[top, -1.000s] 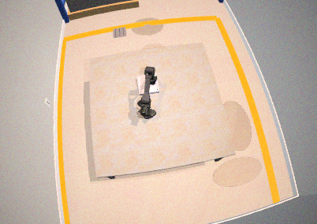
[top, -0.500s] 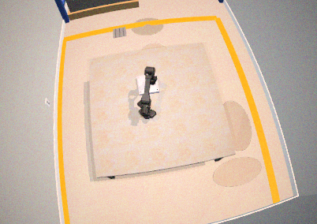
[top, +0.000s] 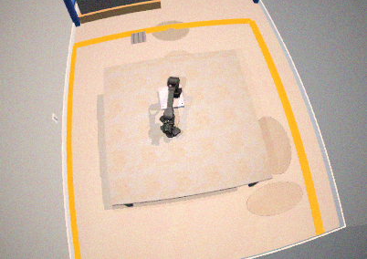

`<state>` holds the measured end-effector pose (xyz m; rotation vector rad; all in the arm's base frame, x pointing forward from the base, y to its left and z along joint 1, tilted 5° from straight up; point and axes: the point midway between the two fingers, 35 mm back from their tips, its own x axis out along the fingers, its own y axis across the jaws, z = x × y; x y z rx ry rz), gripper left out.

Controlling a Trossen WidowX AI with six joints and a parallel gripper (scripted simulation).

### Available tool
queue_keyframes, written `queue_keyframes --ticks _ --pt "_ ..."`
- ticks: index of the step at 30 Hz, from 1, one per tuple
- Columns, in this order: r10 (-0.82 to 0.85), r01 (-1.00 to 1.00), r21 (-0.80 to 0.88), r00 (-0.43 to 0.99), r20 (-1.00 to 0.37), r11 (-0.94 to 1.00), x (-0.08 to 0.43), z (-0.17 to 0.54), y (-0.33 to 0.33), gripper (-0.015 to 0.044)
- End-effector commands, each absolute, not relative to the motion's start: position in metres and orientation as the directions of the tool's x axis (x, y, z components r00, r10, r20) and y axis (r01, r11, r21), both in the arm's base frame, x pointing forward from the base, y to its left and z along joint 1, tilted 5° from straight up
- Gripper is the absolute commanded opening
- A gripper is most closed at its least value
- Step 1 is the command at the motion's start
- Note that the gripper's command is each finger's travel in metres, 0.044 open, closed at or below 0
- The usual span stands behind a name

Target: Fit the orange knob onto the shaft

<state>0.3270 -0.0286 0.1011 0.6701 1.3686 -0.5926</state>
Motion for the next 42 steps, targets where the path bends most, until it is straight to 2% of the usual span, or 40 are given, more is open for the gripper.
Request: queue_keyframes --ticks 1,36,42 --pt "0.005 0.802 0.099 0.119 -0.993 0.589 0.3245 0.1038 -0.0281 0.0000" --pt "0.005 0.808 0.100 0.120 -0.993 0.581 0.3300 0.1045 -0.0288 0.0000" --pt "0.005 0.893 0.110 0.119 -0.993 0.436 0.3291 0.1049 -0.0285 0.0000"
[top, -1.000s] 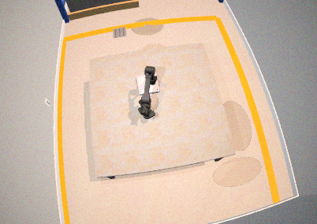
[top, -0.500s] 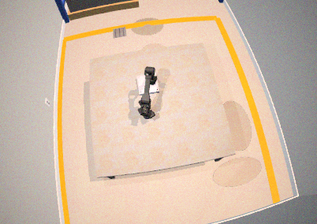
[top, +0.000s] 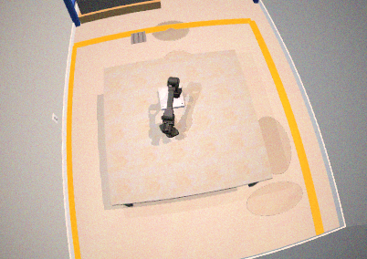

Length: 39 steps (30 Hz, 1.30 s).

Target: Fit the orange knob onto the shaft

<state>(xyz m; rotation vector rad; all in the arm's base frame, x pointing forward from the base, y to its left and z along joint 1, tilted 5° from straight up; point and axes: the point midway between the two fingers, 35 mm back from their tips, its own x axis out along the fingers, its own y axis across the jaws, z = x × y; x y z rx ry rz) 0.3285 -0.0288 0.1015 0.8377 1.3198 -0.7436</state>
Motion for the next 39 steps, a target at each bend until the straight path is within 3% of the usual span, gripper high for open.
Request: queue_keyframes --ticks 1,39 --pt "0.005 0.906 0.111 0.119 -0.993 0.408 0.3287 0.1047 -0.0283 0.0000" --pt "0.005 0.886 0.109 0.119 -0.993 0.450 0.3290 0.0976 -0.0282 0.0000"
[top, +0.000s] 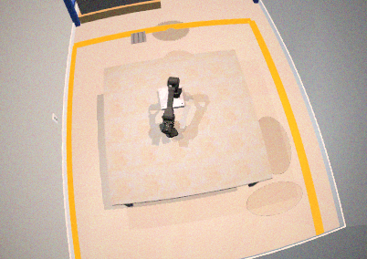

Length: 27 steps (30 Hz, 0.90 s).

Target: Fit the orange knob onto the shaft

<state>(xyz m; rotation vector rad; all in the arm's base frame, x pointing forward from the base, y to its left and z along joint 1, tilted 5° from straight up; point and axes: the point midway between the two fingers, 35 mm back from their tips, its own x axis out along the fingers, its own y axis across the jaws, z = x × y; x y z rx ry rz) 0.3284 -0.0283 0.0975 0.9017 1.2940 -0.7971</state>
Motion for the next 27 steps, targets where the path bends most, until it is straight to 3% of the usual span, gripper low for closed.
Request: queue_keyframes --ticks 1,27 --pt "0.005 0.886 0.109 0.119 -0.993 0.450 0.3290 0.0976 -0.0282 0.0000" --pt "0.005 0.930 0.114 0.119 -0.993 0.350 0.3295 0.1051 -0.0286 0.0000"
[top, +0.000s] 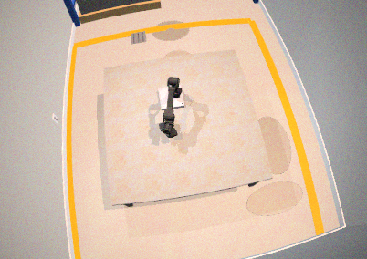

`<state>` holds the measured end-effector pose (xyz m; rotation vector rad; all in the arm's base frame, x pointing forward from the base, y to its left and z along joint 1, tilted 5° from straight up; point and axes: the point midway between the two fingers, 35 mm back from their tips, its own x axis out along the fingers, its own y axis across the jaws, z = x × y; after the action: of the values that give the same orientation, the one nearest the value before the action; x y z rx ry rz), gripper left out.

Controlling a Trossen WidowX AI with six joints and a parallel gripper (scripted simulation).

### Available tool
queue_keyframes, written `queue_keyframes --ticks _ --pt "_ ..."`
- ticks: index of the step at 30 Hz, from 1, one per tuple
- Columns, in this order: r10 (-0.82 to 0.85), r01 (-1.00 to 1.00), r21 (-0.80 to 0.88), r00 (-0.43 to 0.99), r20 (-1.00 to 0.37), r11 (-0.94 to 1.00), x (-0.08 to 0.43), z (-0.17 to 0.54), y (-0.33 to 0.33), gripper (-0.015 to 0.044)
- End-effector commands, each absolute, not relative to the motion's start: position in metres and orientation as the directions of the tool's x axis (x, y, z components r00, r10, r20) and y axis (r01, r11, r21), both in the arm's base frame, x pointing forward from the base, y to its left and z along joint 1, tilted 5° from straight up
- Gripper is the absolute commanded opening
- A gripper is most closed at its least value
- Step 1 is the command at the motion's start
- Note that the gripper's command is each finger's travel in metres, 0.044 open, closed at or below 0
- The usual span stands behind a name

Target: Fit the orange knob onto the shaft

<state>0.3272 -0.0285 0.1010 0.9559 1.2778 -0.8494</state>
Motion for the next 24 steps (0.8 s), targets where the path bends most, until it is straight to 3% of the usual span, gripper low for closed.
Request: queue_keyframes --ticks 1,24 --pt "0.005 0.930 0.114 0.120 -0.993 0.350 0.3301 0.1051 -0.0286 0.0000" --pt "0.005 0.925 0.113 0.120 -0.993 0.363 0.3318 0.0984 -0.0284 0.0000"
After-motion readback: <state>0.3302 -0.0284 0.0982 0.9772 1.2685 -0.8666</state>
